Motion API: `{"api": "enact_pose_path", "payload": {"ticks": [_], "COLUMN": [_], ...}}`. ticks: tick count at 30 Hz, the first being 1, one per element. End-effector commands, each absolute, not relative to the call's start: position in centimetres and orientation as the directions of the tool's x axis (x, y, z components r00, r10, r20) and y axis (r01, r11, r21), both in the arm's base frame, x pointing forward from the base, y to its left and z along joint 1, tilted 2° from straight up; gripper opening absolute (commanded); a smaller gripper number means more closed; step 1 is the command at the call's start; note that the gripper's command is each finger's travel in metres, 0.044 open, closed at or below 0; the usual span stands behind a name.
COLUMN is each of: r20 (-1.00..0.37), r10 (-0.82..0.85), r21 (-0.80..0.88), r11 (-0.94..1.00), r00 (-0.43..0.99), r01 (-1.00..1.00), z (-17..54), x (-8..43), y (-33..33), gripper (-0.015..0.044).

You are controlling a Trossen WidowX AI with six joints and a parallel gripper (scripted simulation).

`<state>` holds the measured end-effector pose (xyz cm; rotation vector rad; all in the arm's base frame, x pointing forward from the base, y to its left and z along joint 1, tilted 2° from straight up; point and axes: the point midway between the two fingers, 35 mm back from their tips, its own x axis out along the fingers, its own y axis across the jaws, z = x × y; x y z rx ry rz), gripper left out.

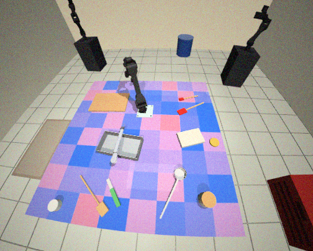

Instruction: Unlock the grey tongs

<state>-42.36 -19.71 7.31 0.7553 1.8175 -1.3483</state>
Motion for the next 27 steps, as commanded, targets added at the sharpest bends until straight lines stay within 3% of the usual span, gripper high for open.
{"api": "enact_pose_path", "payload": {"ticks": [1,6,13,27], "r20": [-0.832,-0.851,-0.880,-0.951], "r10": [0.027,-0.035,-0.154,-0.274], "r21": [-0.527,-0.520,-0.461,-0.084], "r11": [0.272,0.204,0.061,-0.227], "r00": [-0.554,-0.525,-0.448,-0.147], "r01": [0.805,0.830,0.885,0.970], "z": [7.3,7.5,8.2,9.2], "x": [-42.3,-40.0,-33.5,-13.5], "y": [-19.8,-23.5,-30.6,-40.8], "gripper": [0.0374,0.0260,0.0260,0.0260]}}
